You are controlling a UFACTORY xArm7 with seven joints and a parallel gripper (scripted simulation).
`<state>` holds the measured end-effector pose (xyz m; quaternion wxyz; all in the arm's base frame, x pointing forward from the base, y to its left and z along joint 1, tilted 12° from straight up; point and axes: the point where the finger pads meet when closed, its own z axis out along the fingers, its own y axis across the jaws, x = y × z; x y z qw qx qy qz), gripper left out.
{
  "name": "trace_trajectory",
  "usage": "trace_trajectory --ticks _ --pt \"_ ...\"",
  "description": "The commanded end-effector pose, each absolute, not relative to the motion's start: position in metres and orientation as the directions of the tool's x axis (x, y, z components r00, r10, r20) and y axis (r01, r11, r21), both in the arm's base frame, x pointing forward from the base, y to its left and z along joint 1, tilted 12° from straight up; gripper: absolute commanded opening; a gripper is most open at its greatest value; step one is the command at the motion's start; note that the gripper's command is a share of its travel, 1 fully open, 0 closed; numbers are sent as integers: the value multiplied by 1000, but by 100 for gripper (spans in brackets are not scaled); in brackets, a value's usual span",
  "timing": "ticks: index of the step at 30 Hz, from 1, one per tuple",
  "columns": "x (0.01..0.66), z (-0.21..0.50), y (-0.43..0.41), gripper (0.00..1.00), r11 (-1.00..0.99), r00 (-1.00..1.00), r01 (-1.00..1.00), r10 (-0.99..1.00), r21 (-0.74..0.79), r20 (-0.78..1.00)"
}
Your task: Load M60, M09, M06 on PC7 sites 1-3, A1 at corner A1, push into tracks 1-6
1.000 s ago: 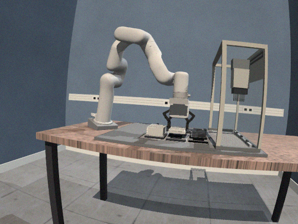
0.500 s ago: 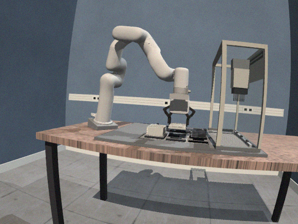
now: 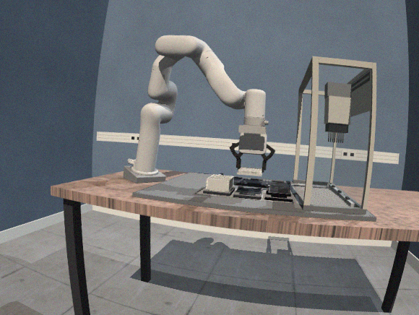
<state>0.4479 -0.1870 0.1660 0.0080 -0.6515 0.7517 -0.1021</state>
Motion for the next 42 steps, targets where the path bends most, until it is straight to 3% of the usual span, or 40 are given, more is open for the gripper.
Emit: trace_trajectory --ticks 1,42 --pt "448 174 -186 0 130 -151 -977 -981 -168 122" --pt "465 207 -148 0 170 -191 -970 -975 -173 114"
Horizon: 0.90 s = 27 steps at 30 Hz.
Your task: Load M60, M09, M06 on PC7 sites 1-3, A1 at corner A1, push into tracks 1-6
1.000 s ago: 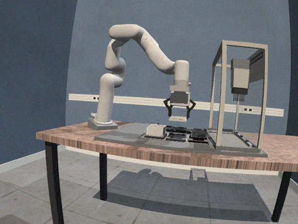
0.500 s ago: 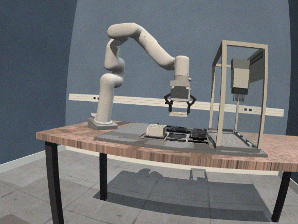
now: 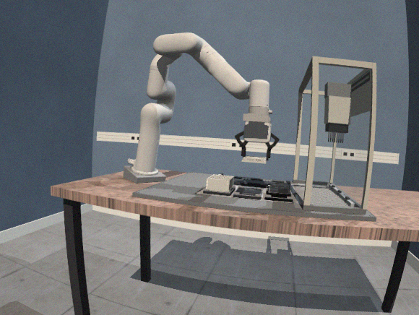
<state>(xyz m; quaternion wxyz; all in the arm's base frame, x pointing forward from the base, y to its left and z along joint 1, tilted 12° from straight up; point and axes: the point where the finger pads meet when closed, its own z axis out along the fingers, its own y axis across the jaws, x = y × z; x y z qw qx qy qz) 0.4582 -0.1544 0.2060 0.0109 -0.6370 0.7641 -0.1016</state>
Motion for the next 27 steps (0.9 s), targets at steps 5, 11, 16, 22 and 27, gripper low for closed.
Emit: trace_trajectory --ticks 5,11,16,22,27 --pt "475 206 -131 0 170 -191 -970 -975 -173 114" --pt "492 205 -106 0 170 -191 -970 -975 -173 114" --pt "506 204 -85 0 170 -191 -970 -975 -173 114" --pt "516 203 -68 0 170 -191 -970 -975 -173 114" --pt "530 202 -47 0 170 -191 -970 -975 -173 114"
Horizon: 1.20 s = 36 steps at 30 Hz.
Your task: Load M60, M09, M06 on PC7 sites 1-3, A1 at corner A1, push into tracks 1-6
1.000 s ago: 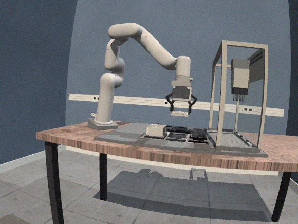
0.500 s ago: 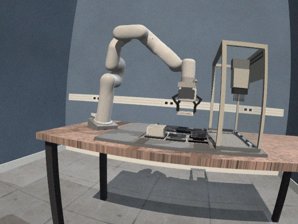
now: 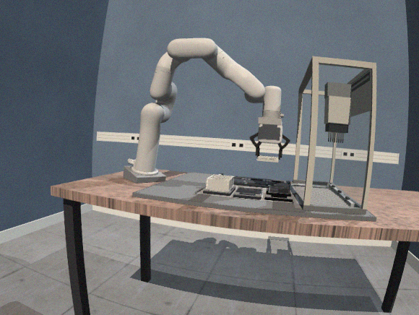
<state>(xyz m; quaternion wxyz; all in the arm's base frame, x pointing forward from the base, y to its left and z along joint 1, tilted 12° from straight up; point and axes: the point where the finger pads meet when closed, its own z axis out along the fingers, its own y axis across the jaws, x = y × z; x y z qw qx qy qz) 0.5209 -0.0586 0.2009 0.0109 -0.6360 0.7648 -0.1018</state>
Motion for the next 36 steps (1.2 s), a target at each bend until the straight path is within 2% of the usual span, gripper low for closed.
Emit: trace_trajectory --ticks 1,23,36 --pt "533 202 -43 0 170 -191 -970 -975 -173 113" --pt "588 198 41 0 170 -191 -970 -975 -173 113" --pt "588 198 41 0 170 -191 -970 -975 -173 113"
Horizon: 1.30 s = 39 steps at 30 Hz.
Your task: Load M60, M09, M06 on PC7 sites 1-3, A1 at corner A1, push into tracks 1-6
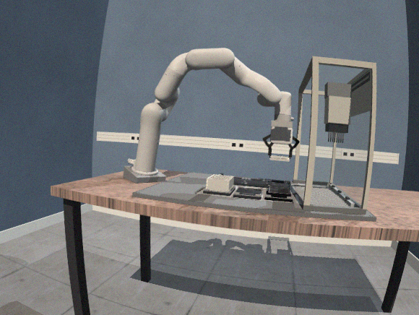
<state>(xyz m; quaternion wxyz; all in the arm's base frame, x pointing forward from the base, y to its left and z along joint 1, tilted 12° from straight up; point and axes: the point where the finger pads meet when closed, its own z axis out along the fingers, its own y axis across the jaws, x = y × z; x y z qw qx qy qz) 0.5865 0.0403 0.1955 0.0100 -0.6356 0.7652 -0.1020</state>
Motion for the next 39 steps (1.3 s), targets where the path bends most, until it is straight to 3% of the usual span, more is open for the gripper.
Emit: trace_trajectory --ticks 1,39 --pt "588 198 41 0 170 -191 -970 -975 -173 113" --pt "594 152 34 0 170 -191 -970 -975 -173 113"
